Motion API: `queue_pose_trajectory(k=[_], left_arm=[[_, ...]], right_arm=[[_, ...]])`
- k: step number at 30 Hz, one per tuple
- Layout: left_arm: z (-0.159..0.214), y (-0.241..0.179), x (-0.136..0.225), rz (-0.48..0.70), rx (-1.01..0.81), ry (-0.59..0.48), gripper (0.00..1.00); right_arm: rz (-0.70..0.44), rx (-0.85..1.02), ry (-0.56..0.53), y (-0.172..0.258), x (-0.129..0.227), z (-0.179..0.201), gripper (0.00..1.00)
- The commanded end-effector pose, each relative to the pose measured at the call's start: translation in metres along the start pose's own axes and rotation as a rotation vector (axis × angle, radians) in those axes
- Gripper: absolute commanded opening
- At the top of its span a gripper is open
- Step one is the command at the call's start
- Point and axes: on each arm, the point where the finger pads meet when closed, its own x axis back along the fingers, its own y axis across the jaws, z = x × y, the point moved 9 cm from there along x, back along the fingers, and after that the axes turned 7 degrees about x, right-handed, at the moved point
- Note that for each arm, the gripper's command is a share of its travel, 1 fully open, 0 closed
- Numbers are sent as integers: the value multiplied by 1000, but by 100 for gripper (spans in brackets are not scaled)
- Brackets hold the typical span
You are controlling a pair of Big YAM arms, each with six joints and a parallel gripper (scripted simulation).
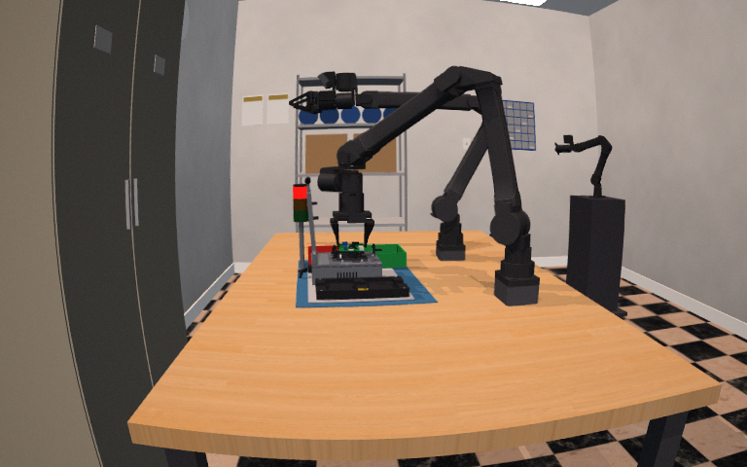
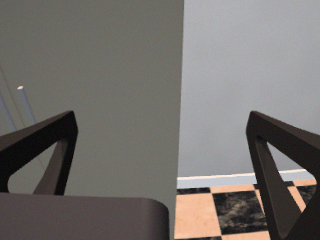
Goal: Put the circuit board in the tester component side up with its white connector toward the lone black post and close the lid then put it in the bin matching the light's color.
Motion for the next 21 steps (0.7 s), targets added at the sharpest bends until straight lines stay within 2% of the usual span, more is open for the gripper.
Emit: queue_pose_trajectory(k=[1,6,21], left_arm=[[-10,7,14,-10,-2,-12,67],[-10,8,33,-34,-2,-37,67],[-13,2,27,-3,-13,-5,67]], right_arm=[[4,15,-37,-1,1,-8,100],[4,15,-37,-1,1,-8,100],[4,15,-37,-1,1,-8,100]])
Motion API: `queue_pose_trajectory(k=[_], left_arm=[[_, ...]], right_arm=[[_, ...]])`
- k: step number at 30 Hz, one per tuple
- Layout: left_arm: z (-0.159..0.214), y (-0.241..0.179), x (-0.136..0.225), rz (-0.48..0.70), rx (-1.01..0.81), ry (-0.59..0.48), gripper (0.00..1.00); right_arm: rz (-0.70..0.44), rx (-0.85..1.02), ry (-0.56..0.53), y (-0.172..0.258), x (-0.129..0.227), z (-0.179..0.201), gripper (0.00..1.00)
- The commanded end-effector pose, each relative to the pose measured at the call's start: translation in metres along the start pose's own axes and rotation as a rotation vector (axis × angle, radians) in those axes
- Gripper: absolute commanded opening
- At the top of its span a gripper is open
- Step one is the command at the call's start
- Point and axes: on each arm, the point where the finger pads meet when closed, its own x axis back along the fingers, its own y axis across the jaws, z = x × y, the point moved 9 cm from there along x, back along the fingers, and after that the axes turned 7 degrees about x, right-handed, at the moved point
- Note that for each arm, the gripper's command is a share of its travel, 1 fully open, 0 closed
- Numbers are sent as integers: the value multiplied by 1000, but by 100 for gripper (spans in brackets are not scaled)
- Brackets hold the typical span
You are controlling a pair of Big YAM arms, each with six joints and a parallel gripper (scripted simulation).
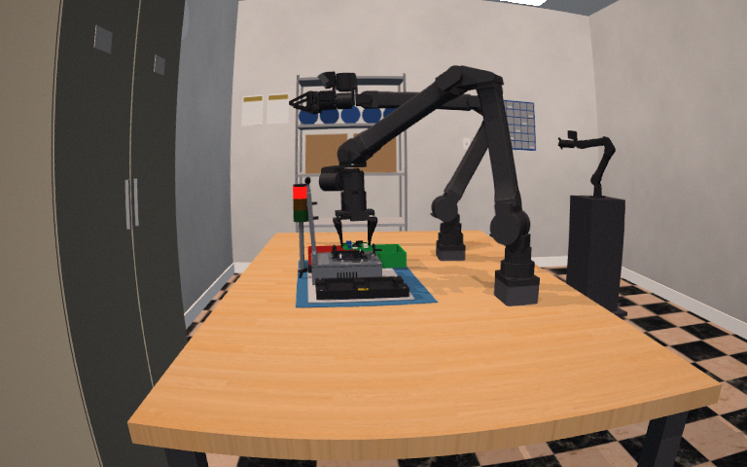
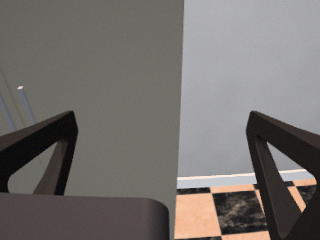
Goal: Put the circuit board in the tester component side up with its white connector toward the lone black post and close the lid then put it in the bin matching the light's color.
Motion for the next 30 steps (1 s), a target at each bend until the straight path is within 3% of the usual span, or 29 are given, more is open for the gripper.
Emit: queue_pose_trajectory(k=[1,17,30], left_arm=[[-18,8,23,-35,-13,-36,67],[-10,20,61,-48,-6,-48,67],[-31,20,51,-31,18,-35,67]], right_arm=[[4,15,-37,-1,1,-8,100],[4,15,-37,-1,1,-8,100],[4,15,-37,-1,1,-8,100]])
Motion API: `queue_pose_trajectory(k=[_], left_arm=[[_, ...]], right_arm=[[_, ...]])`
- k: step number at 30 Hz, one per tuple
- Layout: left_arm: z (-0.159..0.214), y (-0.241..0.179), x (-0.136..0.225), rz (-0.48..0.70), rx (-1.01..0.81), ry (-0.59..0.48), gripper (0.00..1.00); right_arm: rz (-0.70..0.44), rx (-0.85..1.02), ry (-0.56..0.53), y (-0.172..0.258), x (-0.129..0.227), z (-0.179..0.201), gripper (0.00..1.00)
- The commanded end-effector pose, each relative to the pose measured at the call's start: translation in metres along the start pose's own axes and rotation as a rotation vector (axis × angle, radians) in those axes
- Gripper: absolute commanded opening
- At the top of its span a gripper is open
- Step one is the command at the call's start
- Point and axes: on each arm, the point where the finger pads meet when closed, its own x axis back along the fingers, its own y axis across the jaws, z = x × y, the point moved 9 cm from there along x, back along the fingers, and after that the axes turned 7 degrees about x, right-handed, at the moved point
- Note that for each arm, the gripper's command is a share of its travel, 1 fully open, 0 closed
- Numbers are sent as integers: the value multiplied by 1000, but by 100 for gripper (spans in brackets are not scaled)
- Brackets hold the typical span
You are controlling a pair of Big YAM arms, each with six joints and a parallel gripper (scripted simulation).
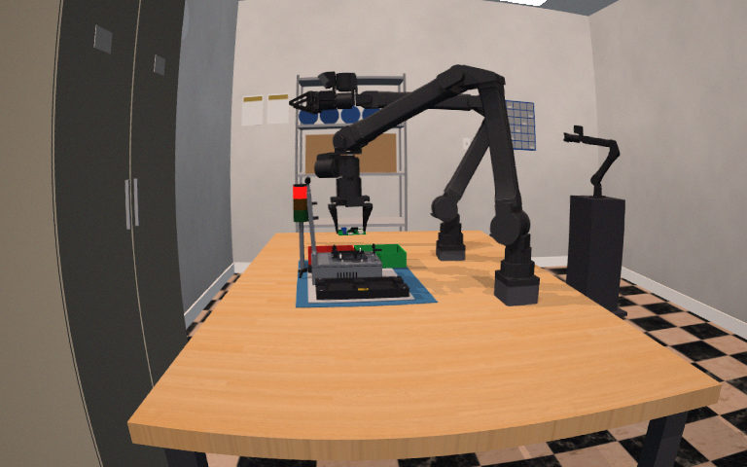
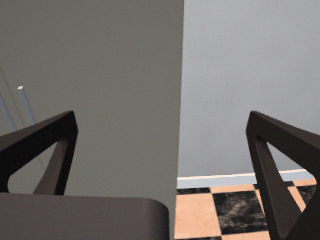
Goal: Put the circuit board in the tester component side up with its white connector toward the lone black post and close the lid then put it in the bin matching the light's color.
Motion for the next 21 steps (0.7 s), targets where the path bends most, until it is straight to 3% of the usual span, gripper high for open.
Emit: queue_pose_trajectory(k=[1,10,21], left_arm=[[-29,9,14,-31,12,-38,67],[-161,0,-9,-30,-9,-68,67],[-205,20,-37,-22,4,-27,67]], right_arm=[[4,15,-37,-1,1,-8,100],[4,15,-37,-1,1,-8,100],[4,15,-37,-1,1,-8,100]])
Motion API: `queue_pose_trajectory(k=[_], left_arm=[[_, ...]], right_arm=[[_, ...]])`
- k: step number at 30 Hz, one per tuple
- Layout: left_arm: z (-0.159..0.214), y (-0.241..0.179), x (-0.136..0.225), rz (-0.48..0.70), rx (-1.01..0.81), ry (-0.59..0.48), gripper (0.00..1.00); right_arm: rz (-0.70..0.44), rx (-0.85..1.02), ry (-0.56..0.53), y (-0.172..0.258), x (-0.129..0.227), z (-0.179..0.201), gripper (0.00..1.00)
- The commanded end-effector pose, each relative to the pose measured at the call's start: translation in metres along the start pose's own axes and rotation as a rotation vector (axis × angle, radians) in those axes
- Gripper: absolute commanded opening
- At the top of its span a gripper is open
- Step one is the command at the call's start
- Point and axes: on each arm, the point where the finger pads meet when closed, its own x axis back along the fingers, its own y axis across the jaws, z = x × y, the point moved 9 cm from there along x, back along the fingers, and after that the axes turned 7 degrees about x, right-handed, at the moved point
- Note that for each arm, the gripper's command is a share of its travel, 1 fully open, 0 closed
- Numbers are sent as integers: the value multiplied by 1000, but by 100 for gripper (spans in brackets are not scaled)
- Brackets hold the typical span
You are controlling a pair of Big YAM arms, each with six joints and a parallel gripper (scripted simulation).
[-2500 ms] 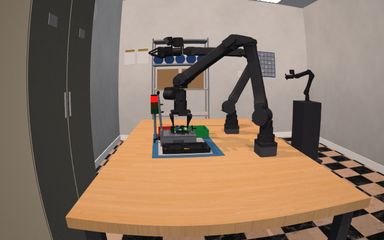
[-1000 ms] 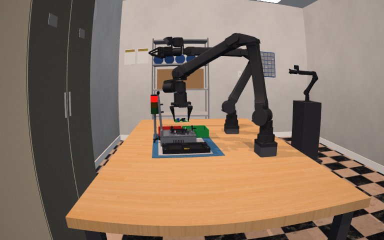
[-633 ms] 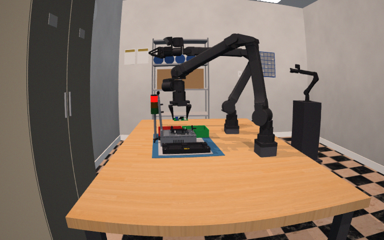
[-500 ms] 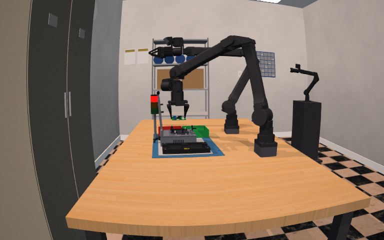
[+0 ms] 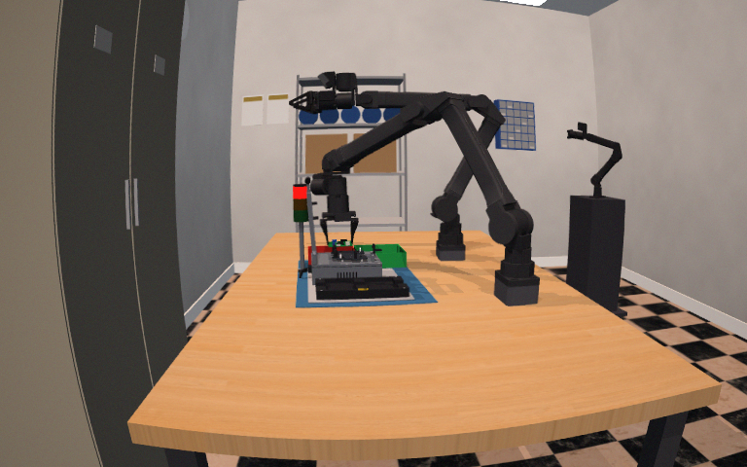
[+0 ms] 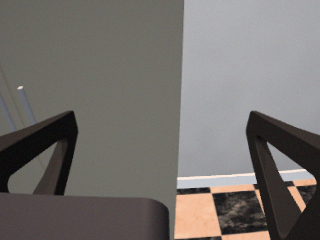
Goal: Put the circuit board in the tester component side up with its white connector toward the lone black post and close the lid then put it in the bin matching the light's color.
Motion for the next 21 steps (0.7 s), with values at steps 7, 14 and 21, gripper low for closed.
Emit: queue_pose_trajectory(k=[7,14,21], left_arm=[[-25,26,21,-37,21,-51,67],[-22,24,3,-27,21,-36,67],[-23,25,-14,-28,21,-36,67]], right_arm=[[4,15,-37,-1,1,-8,100],[4,15,-37,-1,1,-8,100],[4,15,-37,-1,1,-8,100]])
